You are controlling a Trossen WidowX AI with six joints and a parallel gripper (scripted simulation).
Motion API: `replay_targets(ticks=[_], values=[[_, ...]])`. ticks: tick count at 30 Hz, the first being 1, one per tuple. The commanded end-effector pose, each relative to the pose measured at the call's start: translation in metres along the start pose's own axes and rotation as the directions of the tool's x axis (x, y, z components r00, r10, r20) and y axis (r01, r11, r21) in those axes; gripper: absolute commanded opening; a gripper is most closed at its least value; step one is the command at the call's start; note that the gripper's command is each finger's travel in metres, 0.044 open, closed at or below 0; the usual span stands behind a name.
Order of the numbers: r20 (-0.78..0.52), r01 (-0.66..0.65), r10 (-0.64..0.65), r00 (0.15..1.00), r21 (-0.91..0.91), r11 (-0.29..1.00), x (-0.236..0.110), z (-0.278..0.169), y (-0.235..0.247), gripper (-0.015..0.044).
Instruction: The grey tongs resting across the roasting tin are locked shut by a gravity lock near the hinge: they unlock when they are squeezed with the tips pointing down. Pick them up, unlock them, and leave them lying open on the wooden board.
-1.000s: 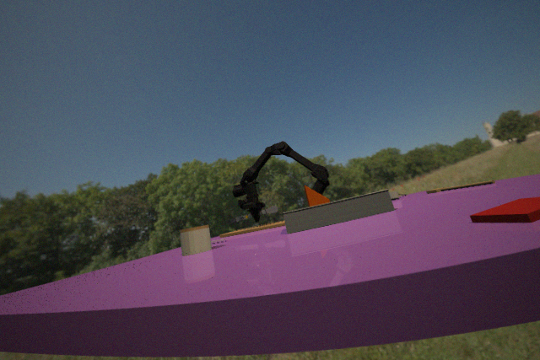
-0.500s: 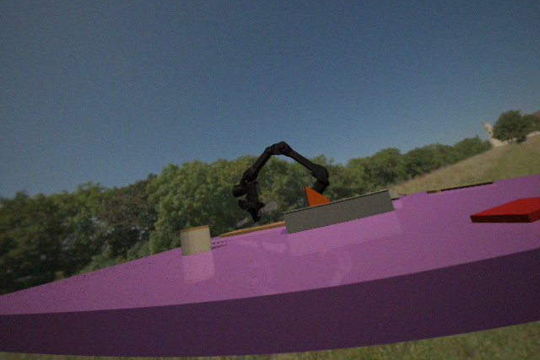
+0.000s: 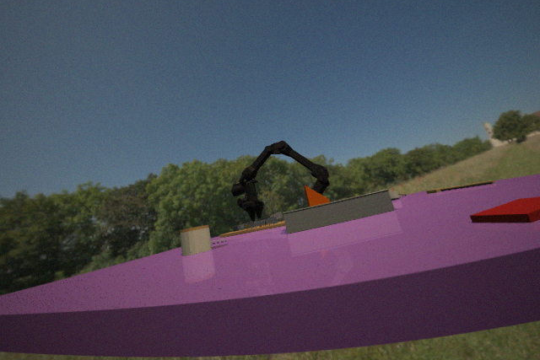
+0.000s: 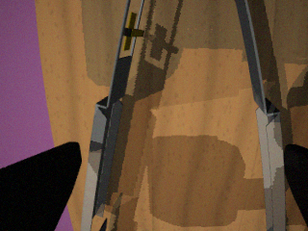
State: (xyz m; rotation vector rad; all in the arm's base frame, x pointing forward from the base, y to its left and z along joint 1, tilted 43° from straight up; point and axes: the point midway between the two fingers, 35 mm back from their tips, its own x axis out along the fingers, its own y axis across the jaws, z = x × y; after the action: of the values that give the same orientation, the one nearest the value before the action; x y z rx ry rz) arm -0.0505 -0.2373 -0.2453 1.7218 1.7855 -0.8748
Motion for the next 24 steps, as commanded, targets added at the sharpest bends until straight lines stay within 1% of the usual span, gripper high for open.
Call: replay_targets(ticks=[1, 5, 8, 11, 18, 20, 24], values=[[0.027, 0.007, -0.007, 1.000, -0.014, 1.000, -0.025, 0.010, 0.025, 0.0440], [0.032, -0.001, 0.001, 1.000, -0.008, 1.000, -0.066, 0.014, 0.074, 0.0440], [0.026, -0.007, 0.007, 1.000, -0.004, 1.000, -0.095, 0.008, 0.118, 0.0440], [0.020, -0.010, 0.010, 1.000, 0.000, 1.000, -0.111, 0.000, 0.144, 0.0440], [0.019, -0.010, 0.010, 1.000, -0.001, 1.000, -0.114, 0.000, 0.146, 0.0440], [0.021, -0.008, 0.008, 1.000, -0.004, 1.000, -0.122, -0.001, 0.146, 0.0440], [0.026, 0.001, 0.000, 1.000, -0.016, 1.000, -0.153, -0.005, 0.146, 0.0440]])
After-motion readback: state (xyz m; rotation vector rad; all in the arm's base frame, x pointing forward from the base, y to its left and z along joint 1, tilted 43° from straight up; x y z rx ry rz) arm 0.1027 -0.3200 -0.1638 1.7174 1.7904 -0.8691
